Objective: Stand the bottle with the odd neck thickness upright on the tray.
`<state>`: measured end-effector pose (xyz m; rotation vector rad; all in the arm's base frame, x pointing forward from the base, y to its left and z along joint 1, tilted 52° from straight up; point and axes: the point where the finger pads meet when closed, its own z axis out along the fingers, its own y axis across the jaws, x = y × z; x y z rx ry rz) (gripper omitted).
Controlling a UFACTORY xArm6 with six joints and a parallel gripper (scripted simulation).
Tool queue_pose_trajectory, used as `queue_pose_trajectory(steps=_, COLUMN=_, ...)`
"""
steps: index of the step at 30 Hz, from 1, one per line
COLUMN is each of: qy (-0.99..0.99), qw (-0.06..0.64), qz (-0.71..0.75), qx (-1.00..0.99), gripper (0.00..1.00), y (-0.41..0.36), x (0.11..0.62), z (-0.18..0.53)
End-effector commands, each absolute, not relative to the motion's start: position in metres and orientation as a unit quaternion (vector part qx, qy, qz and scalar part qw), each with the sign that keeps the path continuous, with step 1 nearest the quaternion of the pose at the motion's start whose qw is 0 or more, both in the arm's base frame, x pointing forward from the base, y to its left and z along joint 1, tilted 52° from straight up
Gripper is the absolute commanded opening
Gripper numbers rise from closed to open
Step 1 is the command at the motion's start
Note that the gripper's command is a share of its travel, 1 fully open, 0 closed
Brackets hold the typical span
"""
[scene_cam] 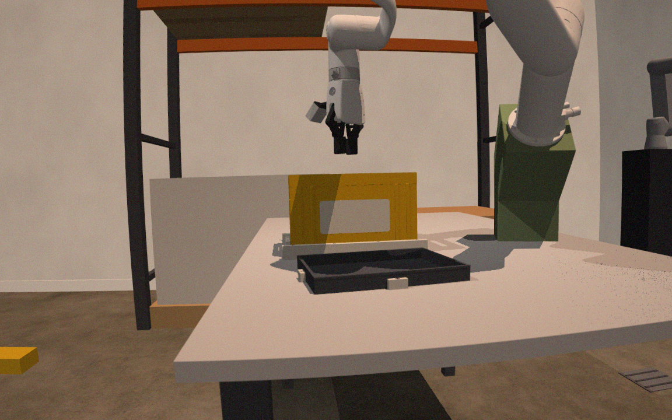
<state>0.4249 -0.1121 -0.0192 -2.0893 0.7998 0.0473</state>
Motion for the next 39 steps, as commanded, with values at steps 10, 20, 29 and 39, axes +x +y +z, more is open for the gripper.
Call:
queue_pose_trajectory(steps=10, qy=0.322, qw=0.436, qz=0.018, qx=-0.84, gripper=0.0, y=-0.1136, x=0.4254, z=-0.0188)
queue_pose_trajectory(steps=20, qy=0.322, qw=0.436, qz=0.018, qx=-0.84, gripper=0.0, y=-0.1136, x=0.4254, z=-0.0188)
queue_pose_trajectory(steps=29, qy=0.322, qw=0.436, qz=0.018, qx=-0.84, gripper=0.0, y=-0.1137, x=0.4257, z=-0.0188)
queue_pose_trajectory(steps=39, qy=0.322, qw=0.435, qz=0.021, qx=-0.84, gripper=0.65, y=-0.1148, x=0.4298, z=-0.0187)
